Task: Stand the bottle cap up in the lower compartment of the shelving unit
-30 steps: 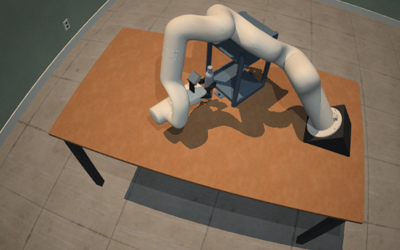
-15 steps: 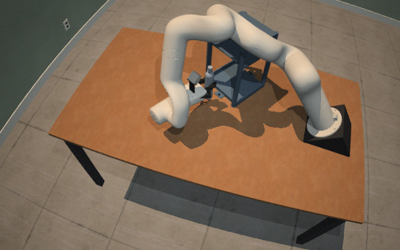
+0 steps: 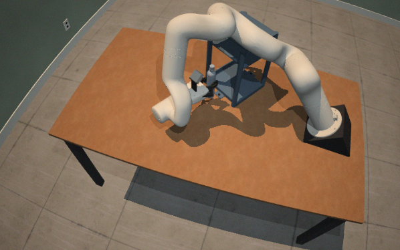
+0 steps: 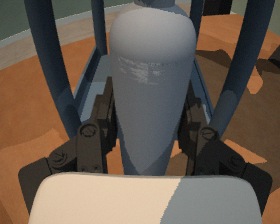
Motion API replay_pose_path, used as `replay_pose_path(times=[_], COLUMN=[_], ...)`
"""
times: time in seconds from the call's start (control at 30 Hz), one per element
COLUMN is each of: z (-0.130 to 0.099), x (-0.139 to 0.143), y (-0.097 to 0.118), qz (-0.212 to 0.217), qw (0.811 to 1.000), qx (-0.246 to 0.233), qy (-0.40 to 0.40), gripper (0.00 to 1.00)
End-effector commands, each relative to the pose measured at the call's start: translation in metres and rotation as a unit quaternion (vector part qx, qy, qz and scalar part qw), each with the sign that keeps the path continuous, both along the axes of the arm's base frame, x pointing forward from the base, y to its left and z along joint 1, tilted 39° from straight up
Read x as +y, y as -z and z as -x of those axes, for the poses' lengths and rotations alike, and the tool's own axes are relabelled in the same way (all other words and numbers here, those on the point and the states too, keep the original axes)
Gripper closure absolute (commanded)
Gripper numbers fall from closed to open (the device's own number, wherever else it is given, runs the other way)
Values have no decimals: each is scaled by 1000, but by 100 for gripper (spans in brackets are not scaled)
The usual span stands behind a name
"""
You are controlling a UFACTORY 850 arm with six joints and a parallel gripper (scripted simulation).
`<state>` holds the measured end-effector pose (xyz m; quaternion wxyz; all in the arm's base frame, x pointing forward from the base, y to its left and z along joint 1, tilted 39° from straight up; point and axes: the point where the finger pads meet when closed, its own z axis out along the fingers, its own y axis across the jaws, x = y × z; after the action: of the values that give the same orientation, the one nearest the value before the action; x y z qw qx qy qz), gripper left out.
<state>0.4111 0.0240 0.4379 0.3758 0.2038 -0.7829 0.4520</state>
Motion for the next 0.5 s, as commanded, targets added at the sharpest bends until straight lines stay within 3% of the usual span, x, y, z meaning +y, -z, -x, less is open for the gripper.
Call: replay_pose_path(times=[0.0, 0.47], z=[2, 14], x=[-5, -30], y=[1, 10], qz=[0, 0], qw=[1000, 1000], qx=[-1, -1], qy=[0, 0], gripper=[100, 100])
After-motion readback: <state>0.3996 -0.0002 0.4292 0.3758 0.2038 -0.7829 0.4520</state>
